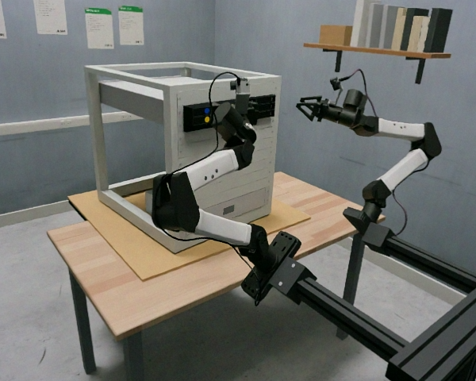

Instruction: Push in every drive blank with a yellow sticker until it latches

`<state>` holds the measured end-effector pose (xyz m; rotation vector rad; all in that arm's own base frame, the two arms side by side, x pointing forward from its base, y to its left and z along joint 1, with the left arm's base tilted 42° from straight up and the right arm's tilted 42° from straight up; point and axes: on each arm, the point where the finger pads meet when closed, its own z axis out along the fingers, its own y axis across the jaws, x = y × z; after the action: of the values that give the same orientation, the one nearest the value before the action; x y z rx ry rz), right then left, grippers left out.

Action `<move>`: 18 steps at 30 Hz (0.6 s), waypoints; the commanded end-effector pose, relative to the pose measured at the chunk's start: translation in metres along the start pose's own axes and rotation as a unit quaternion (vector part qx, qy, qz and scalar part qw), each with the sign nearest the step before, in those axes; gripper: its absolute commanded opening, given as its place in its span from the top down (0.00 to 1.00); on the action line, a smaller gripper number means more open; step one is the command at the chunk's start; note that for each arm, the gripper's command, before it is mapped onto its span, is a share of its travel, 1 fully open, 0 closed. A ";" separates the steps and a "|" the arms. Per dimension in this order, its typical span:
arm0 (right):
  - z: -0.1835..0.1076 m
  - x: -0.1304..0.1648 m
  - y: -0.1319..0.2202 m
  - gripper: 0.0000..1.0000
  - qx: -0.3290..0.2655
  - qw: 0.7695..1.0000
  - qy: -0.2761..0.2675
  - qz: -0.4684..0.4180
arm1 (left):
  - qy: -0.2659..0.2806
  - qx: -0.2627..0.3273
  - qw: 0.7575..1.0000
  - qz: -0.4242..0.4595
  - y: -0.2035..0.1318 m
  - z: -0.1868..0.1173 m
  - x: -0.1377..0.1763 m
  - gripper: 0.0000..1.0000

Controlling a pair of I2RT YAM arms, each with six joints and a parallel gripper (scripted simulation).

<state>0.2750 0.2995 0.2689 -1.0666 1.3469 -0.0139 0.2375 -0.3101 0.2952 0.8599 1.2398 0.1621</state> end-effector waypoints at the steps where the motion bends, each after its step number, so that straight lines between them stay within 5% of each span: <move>1: 0.005 -0.020 -0.014 0.00 0.036 0.999 -0.024 0.019 | -0.030 0.048 0.998 -0.025 -0.019 0.007 -0.027 0.00; 5: 0.006 -0.018 -0.011 0.00 0.030 0.999 -0.019 0.014 | -0.038 0.065 0.997 -0.032 -0.026 0.009 -0.035 0.00; 14: -0.005 -0.013 0.003 0.00 -0.034 0.999 0.008 0.015 | -0.037 0.006 0.986 -0.165 -0.008 0.011 -0.023 1.00; 18: -0.021 -0.025 0.002 0.00 -0.077 0.997 0.016 0.022 | -0.033 -0.034 0.958 -0.284 0.002 0.013 -0.006 1.00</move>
<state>0.2648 0.2985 0.2831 -1.0912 1.3782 0.0357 0.2375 -0.3290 0.2995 0.6560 1.3186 -0.1486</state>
